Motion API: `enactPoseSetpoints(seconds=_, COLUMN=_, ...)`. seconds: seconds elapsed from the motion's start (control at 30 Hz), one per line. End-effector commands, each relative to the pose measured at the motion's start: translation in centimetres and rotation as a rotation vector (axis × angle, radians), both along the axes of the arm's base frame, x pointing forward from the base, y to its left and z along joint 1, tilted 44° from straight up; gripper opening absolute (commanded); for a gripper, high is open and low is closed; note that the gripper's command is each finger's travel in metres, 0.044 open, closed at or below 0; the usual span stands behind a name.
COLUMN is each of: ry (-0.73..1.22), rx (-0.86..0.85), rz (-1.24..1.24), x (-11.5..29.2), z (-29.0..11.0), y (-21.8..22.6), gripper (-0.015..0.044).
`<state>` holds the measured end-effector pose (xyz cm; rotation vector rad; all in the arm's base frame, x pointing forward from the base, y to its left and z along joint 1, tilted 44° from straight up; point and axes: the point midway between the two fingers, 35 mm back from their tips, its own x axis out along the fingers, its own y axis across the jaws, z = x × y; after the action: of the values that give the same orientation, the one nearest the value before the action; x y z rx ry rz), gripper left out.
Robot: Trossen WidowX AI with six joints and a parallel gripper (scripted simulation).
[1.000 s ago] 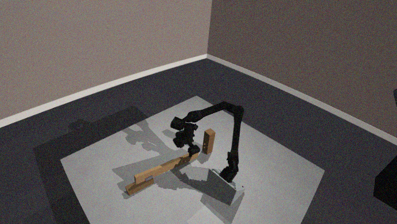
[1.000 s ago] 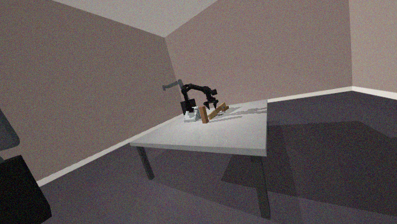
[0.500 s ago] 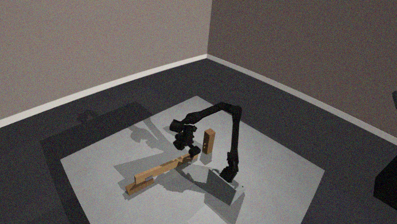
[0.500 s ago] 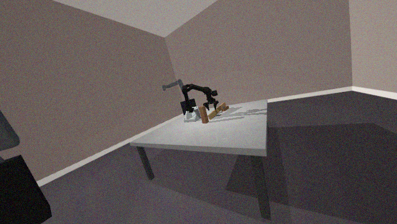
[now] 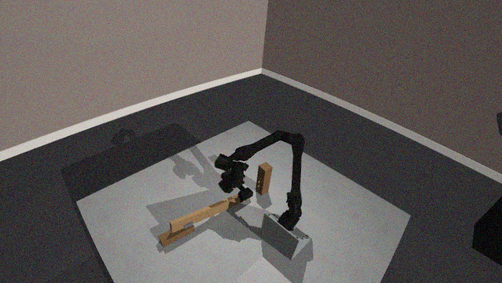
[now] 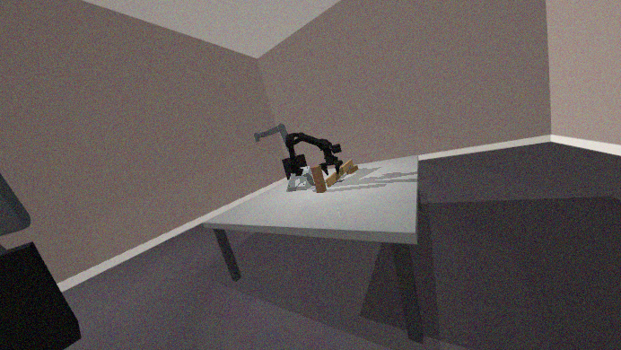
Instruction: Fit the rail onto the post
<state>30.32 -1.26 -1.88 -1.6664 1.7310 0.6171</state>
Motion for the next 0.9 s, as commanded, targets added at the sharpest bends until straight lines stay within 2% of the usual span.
enactPoseSetpoints(seconds=0.0, ry=0.006, rx=-0.006, rz=0.003, x=0.0, z=-0.6, y=-0.6, gripper=0.044)
enactPoseSetpoints(seconds=0.83, ry=0.007, rx=-0.011, rz=0.004, x=-0.2, z=-3.2, y=-3.3, gripper=0.044)
enactPoseSetpoints(seconds=0.87, ry=0.007, rx=-0.011, rz=0.004, x=-0.2, z=-3.2, y=-3.3, gripper=0.0414)
